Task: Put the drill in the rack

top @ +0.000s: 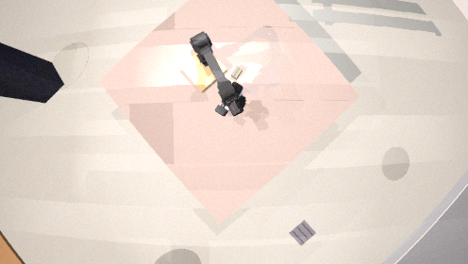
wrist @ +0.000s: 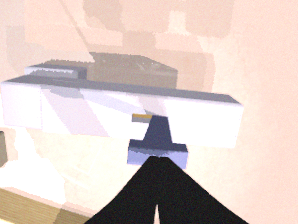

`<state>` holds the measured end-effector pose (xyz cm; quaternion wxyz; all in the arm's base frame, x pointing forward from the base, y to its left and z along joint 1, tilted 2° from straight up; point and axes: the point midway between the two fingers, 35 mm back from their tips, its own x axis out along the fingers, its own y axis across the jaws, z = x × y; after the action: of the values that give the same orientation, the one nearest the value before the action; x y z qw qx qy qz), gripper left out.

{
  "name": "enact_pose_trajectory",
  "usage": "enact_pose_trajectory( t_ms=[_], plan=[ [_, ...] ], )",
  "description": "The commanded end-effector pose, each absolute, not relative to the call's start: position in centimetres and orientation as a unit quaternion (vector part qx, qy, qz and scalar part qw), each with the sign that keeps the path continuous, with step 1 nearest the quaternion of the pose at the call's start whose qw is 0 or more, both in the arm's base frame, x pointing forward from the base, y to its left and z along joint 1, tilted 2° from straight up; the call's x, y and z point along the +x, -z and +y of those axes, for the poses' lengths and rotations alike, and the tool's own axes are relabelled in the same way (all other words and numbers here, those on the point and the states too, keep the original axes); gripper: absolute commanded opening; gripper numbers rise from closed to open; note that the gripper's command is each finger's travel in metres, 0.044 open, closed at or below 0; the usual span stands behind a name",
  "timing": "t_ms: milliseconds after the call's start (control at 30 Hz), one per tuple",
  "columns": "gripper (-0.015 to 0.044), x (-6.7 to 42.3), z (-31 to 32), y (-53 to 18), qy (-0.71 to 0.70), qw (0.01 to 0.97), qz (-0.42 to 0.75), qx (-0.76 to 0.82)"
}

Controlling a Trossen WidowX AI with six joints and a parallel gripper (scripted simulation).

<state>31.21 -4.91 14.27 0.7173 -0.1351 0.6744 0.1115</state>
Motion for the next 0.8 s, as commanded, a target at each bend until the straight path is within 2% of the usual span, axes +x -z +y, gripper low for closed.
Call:
enact_pose_trajectory(
  t_ms=[0, 767],
  plan=[
    [0.0, 31.1, -5.0, -13.5, -0.11, 0.712, 0.68, -0.133],
    [0.0, 31.3, -5.0, -12.4, -0.11, 0.712, 0.681, -0.133]
  ],
)
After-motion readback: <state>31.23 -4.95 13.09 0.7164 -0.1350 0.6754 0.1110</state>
